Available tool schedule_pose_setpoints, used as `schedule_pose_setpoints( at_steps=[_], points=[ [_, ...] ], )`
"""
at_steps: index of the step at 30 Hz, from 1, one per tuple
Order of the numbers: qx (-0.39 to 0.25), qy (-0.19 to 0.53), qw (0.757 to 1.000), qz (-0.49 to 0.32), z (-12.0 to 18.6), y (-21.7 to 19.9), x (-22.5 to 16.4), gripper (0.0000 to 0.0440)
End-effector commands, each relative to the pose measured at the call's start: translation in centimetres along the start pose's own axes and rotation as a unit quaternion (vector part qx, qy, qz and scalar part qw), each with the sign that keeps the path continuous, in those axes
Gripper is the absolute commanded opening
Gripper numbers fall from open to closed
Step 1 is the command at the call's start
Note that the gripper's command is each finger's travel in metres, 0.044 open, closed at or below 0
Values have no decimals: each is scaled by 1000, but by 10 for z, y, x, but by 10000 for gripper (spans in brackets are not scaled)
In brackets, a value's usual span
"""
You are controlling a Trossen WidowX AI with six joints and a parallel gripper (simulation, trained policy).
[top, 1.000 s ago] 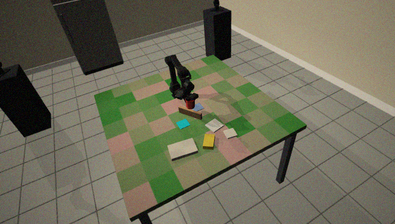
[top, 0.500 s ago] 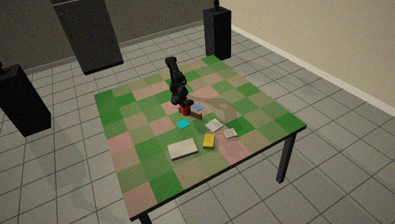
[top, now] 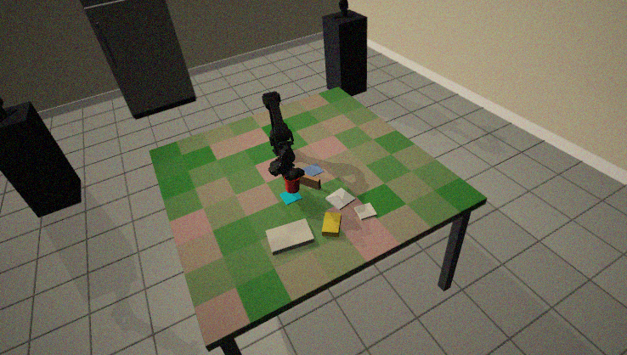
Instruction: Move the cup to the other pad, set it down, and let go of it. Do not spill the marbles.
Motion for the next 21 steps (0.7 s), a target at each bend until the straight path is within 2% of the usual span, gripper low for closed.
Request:
schedule_pose_setpoints(
  at_steps=[1, 9, 14, 18, 21],
  points=[
    [-3, -1, 1000, -2, -10, -3, 0, 0],
    [-17, 8, 1000, -11, -28, -13, -5, 12],
    [-19, 8, 1000, -18, -34, -18, -3, 65],
    [-3, 0, 1000, -27, -31, -18, 2, 134],
    [8, -6, 999, -31, -26, -18, 6, 133]
  ],
)
Point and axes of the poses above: the point midway between the two fingers, 35 mm back from their tips, its own z axis back along the fingers, its own y axis across the jaws, x = y × z, the point moved 6 cm from there along z, back along the fingers, and after that the axes turned 8 degrees about z, right-handed, at the moved point
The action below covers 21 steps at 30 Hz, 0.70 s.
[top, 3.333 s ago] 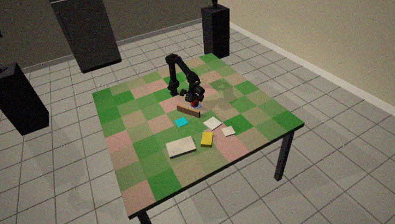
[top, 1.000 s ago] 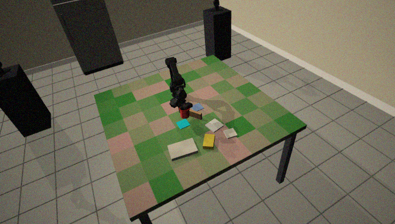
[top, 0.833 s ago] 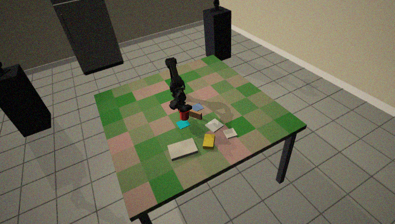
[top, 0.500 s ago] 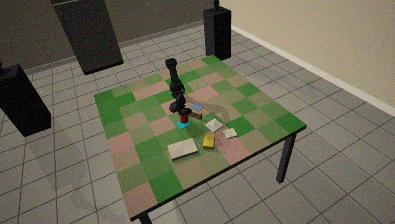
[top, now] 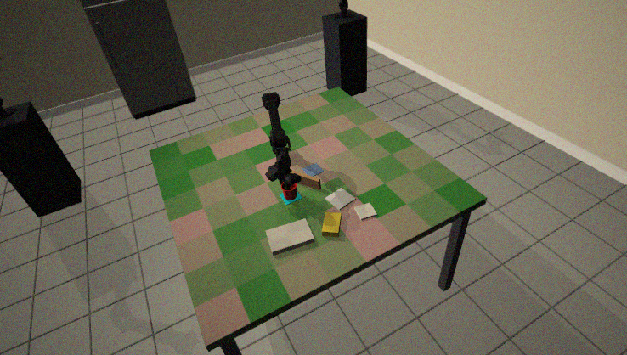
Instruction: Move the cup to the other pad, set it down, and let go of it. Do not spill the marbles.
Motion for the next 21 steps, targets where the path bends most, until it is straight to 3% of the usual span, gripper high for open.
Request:
schedule_pose_setpoints(
  at_steps=[1, 21],
  points=[
    [15, -5, 1000, -6, 7, -1, 3, 137],
    [64, -17, 998, -23, 55, -18, 8, 229]
  ],
)
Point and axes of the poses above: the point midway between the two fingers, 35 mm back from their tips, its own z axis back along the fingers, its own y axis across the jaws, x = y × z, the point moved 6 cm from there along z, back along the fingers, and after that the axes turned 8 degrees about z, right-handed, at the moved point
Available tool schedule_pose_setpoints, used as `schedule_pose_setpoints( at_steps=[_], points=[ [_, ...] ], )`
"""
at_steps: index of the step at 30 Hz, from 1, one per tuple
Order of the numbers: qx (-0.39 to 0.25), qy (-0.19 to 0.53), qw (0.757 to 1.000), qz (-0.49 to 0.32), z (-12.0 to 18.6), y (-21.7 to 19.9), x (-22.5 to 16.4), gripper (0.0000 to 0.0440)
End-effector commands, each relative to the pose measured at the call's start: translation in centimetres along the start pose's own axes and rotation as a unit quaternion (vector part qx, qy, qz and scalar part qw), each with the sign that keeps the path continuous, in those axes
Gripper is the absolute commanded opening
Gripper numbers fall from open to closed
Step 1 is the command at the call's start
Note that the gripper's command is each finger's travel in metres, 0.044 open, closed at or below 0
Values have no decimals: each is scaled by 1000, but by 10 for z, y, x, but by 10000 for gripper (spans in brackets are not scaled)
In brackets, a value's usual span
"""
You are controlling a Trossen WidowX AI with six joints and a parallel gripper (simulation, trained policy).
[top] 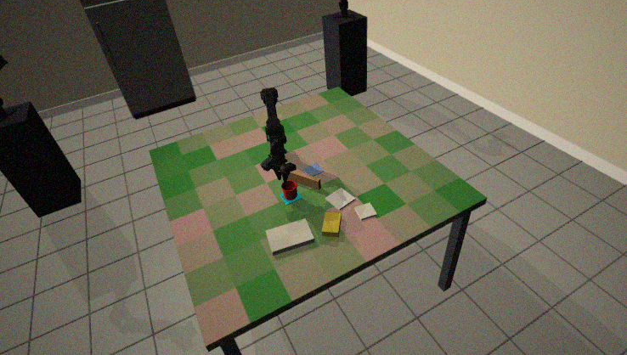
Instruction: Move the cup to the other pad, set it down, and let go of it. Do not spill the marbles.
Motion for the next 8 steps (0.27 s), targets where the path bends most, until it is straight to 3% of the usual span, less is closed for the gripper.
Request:
schedule_pose_setpoints(
  at_steps=[1, 8],
  points=[
    [14, -7, 1000, -2, 13, 0, 3, 239],
    [31, -21, 999, -11, 35, 1, 12, 355]
  ],
)
Point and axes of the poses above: the point midway between the two fingers, 35 mm back from their tips, its own z axis back along the fingers, its own y axis across the jaws, x = y × z, the point moved 6 cm from there along z, back along the fingers, and after that the axes turned 8 degrees about z, right-handed, at the moved point
